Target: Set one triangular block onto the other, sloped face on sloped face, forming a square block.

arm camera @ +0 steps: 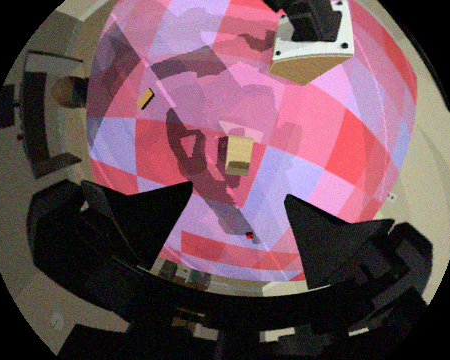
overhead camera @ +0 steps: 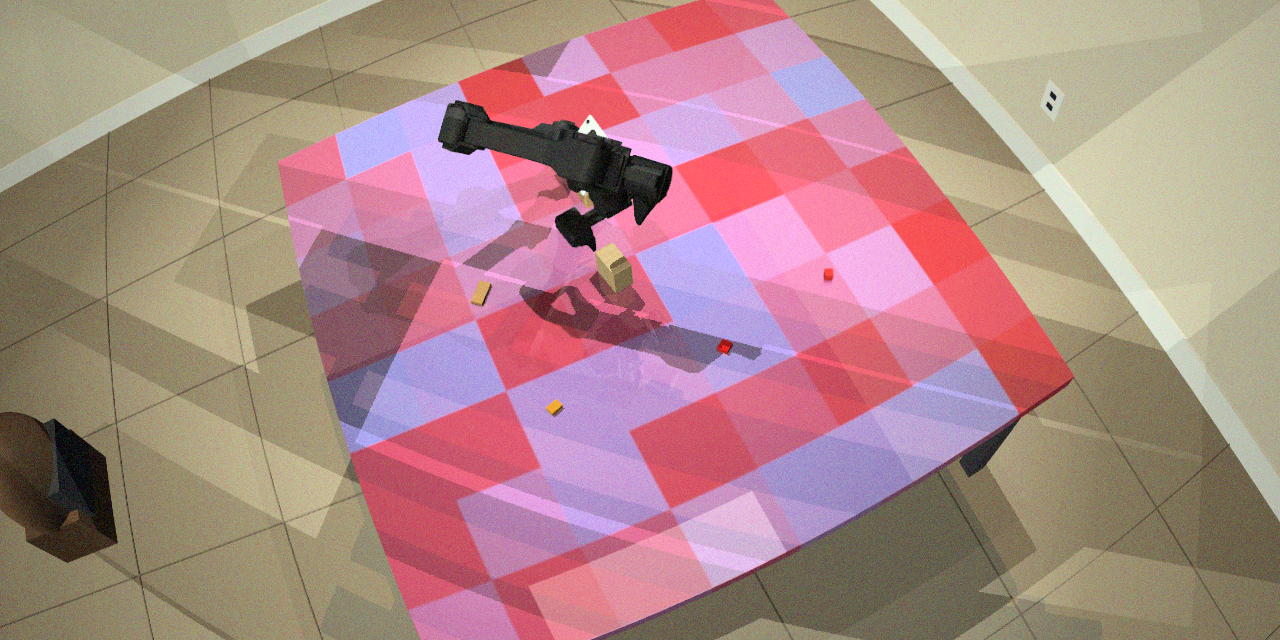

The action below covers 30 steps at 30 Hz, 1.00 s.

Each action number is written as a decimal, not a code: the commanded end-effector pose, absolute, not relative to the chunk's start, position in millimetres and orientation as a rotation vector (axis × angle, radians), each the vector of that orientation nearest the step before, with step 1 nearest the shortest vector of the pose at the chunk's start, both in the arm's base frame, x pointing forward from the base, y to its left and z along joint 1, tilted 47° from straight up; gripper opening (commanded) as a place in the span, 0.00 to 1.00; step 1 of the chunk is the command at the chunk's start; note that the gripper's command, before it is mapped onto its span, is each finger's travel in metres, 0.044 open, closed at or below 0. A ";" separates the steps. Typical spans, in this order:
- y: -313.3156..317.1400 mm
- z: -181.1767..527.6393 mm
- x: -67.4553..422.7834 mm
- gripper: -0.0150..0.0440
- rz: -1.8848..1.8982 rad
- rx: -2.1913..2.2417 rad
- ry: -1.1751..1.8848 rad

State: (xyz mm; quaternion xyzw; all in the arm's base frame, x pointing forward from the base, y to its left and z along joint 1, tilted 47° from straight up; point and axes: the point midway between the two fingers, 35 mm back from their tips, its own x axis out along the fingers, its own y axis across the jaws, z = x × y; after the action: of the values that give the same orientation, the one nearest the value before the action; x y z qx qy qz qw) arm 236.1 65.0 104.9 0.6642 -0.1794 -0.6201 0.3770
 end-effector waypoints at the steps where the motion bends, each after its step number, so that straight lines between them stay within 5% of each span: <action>1: 68.4 111.9 230.5 1.00 -1.601 1.682 -0.476; 30: 68.2 108.0 234.9 1.00 -1.584 1.699 -0.458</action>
State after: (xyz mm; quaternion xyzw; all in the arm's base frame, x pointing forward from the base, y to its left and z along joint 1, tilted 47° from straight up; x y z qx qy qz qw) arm 234.7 68.3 108.1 0.6647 -0.1801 -0.6194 0.3769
